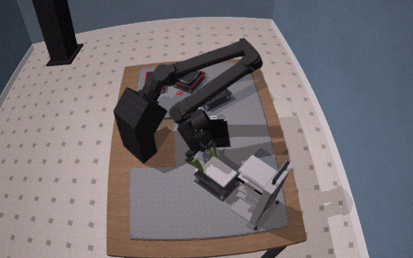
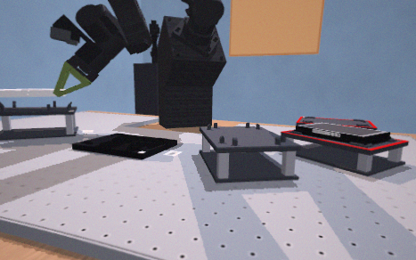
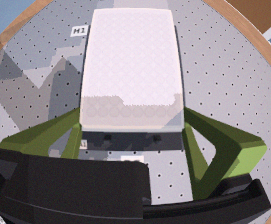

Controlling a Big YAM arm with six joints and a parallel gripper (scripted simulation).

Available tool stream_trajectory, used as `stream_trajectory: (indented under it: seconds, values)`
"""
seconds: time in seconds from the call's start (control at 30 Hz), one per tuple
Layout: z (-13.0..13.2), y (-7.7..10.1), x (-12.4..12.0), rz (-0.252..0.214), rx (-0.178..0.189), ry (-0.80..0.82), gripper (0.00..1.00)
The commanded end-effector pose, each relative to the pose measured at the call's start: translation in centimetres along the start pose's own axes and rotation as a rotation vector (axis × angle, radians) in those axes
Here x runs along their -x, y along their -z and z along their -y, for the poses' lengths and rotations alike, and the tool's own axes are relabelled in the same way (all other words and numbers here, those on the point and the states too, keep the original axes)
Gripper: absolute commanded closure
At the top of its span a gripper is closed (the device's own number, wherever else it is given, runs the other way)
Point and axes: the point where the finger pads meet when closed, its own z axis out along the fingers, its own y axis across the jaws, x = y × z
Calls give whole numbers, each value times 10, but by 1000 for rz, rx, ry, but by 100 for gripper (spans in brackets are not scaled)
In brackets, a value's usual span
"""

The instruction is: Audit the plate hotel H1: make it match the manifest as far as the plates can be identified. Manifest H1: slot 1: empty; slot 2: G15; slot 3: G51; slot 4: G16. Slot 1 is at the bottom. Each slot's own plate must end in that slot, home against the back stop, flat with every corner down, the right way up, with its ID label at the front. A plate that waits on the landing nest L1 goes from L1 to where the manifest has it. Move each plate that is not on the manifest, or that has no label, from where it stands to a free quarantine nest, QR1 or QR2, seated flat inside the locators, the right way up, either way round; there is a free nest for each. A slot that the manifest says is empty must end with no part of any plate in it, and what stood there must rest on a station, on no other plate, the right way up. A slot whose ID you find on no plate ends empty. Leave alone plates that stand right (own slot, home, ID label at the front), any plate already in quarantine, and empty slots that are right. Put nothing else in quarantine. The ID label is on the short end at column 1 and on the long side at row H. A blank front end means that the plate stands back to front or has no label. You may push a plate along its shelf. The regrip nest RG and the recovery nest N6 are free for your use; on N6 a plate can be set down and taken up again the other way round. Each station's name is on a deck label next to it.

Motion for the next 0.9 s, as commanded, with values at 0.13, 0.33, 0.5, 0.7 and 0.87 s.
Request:
stream_trajectory:
  seconds: [0.13,0.33,0.5,0.7,0.87]
  values:
    - [-1,-2,-2,9,5,-9,14]
    - [-1,-5,-4,10,6,-8,14]
    - [0,-5,-2,17,3,-11,14]
    - [0,-7,-8,5,1,-12,14]
    - [-4,-10,-6,15,13,-4,14]
